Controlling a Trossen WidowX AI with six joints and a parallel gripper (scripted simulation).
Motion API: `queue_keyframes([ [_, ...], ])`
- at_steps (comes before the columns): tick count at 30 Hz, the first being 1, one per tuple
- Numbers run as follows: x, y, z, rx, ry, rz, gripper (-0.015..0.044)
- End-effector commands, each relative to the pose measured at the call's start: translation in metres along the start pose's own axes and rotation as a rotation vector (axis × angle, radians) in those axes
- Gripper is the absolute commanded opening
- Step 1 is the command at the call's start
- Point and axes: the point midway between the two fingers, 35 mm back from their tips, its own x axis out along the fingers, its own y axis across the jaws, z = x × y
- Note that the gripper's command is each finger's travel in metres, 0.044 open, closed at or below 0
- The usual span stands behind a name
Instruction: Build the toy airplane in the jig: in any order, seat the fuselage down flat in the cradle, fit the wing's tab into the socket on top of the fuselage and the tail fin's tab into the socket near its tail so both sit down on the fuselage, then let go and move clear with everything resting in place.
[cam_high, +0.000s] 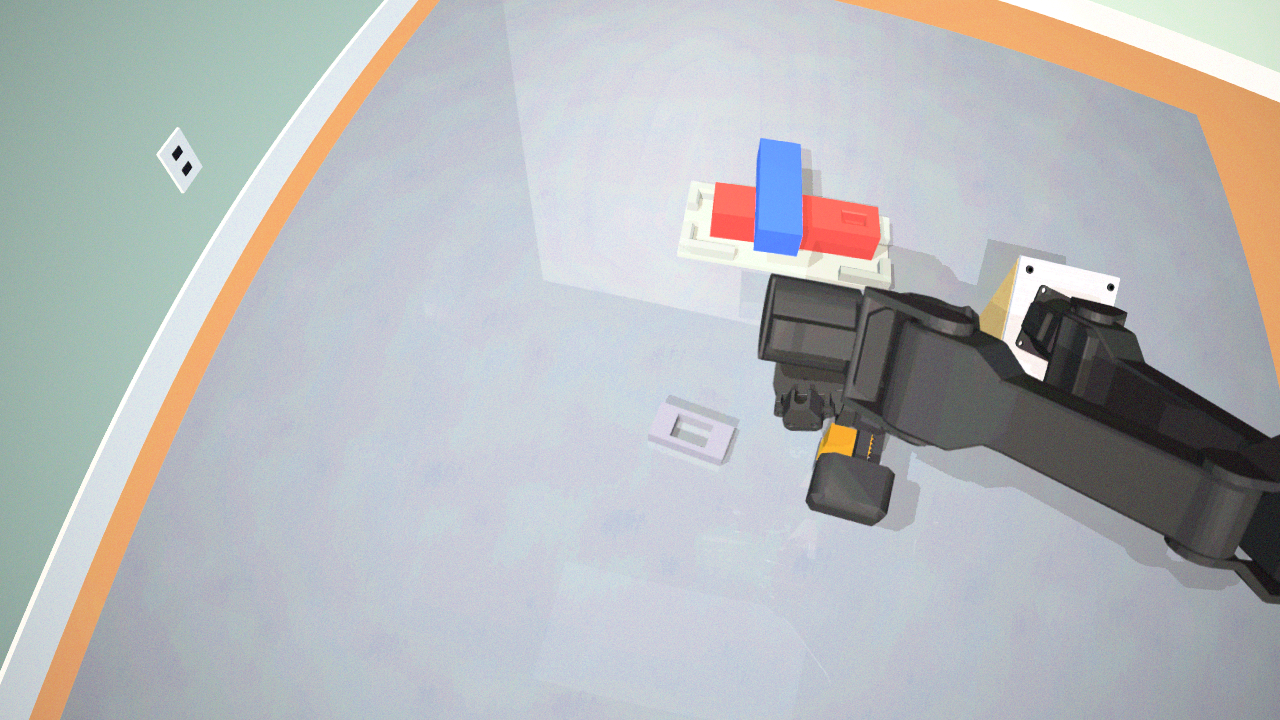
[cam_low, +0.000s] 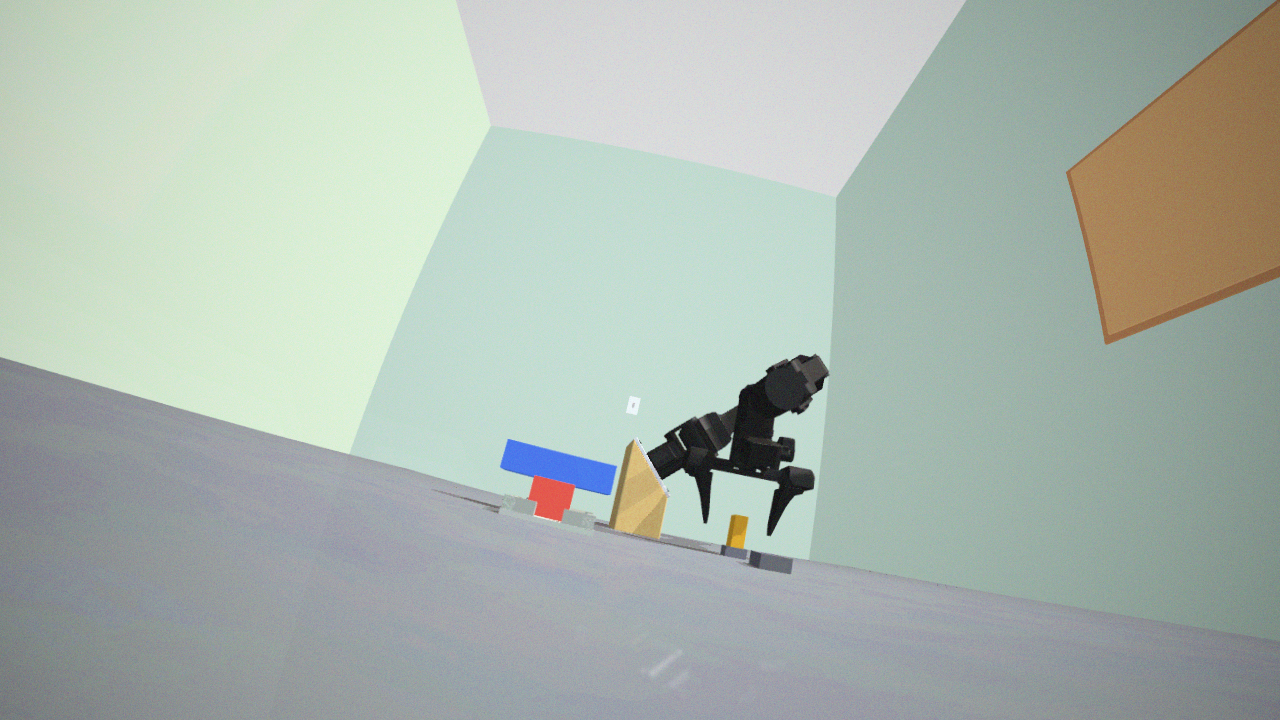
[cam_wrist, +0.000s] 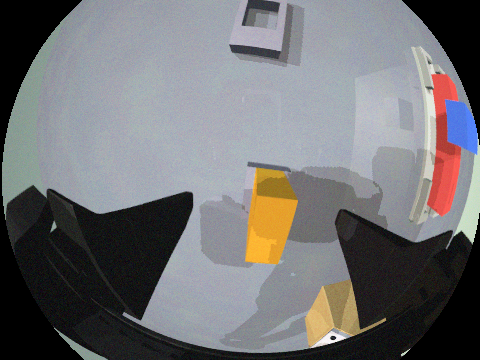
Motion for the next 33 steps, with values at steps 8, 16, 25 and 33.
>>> queue_keyframes([
  [8, 0.017, 0.001, -0.003, 0.007, 0.005, 0.008, 0.0440],
  [16, 0.017, 0.001, -0.003, 0.007, 0.005, 0.008, 0.0256],
  [25, 0.017, 0.001, -0.003, 0.007, 0.005, 0.008, 0.0040],
  [33, 0.016, 0.001, -0.004, -0.001, 0.002, 0.012, 0.0000],
])
